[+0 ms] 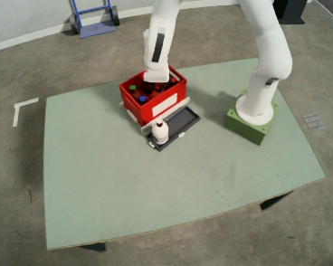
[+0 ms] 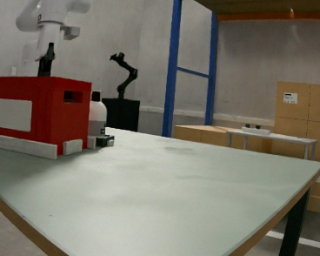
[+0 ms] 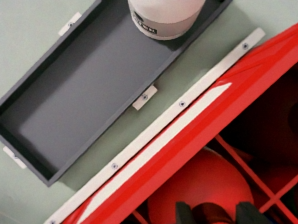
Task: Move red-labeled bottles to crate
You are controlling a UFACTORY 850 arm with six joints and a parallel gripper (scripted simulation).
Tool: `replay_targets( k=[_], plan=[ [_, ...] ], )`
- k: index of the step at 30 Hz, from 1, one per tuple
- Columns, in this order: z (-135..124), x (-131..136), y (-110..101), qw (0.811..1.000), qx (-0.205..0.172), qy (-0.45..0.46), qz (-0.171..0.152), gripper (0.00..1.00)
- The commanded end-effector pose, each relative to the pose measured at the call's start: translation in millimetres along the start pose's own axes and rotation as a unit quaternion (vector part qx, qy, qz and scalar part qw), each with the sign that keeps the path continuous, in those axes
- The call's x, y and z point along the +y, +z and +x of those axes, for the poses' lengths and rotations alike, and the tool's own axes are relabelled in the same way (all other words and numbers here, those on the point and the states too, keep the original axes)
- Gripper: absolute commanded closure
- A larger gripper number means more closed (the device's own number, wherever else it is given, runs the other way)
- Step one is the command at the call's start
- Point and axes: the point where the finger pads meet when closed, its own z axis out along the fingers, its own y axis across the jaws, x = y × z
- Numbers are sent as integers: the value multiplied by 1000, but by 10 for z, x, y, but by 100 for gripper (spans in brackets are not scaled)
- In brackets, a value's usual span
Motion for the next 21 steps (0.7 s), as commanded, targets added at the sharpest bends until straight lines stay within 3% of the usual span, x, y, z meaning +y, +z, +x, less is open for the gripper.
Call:
replay_targets(
  k=[1, 21],
  plan=[
    [-1, 8, -2, 1000, 0, 0, -1, 100],
    [-1, 8, 65, 1000, 0, 0, -1, 100]
  ],
)
